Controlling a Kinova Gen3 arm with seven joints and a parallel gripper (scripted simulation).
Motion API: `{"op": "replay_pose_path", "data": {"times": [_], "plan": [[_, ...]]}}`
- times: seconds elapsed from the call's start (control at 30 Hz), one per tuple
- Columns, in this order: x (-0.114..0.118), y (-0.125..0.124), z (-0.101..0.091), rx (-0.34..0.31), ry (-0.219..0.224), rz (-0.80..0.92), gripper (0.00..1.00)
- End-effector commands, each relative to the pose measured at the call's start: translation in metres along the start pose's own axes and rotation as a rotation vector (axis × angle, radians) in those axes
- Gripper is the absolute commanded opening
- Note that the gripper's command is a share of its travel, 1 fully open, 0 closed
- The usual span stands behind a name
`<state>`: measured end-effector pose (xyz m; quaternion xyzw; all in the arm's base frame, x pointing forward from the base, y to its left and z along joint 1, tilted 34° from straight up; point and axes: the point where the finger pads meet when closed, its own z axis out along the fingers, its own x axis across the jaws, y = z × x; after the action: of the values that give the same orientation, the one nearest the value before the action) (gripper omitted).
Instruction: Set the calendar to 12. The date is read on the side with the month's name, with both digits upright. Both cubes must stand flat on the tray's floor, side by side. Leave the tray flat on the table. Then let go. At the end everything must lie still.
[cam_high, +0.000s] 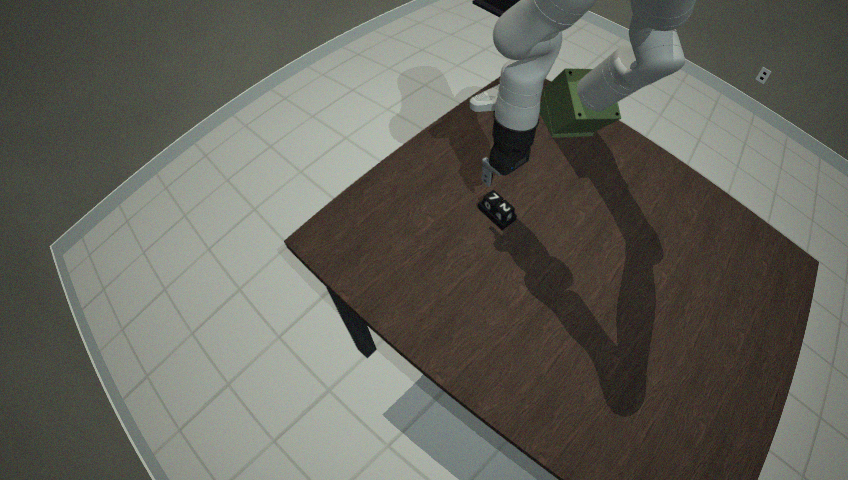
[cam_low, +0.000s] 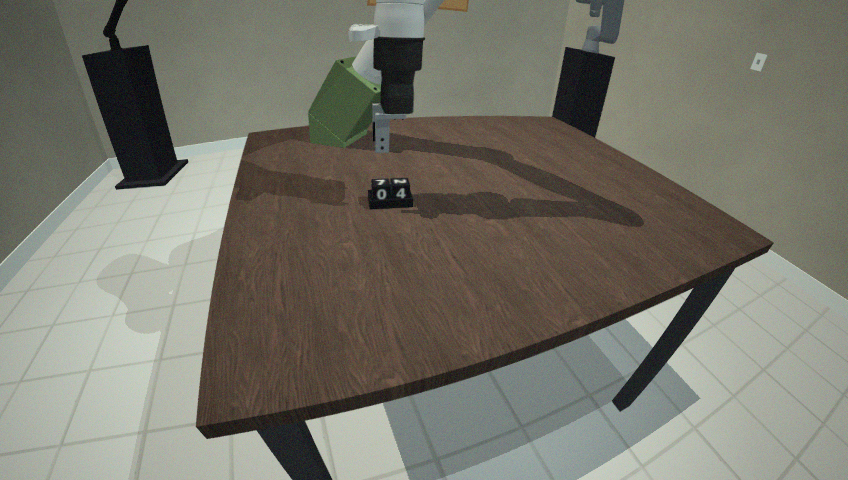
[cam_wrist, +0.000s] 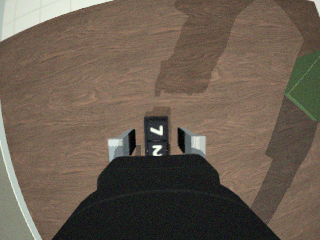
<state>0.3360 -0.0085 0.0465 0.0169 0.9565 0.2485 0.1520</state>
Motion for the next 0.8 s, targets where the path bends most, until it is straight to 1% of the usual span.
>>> {"op": "replay_pose_path", "data": {"times": [0.0,0.53,0.77], "plan": [[-0.0003,-0.0003,-0.0004,0.001,-0.001,0.000,1.00],[-0.0003,-0.0003,-0.0006,0.001,-0.001,0.000,1.00],[-0.0003,-0.0003,-0.0060,0.001,-0.001,0.000,1.00]]}}
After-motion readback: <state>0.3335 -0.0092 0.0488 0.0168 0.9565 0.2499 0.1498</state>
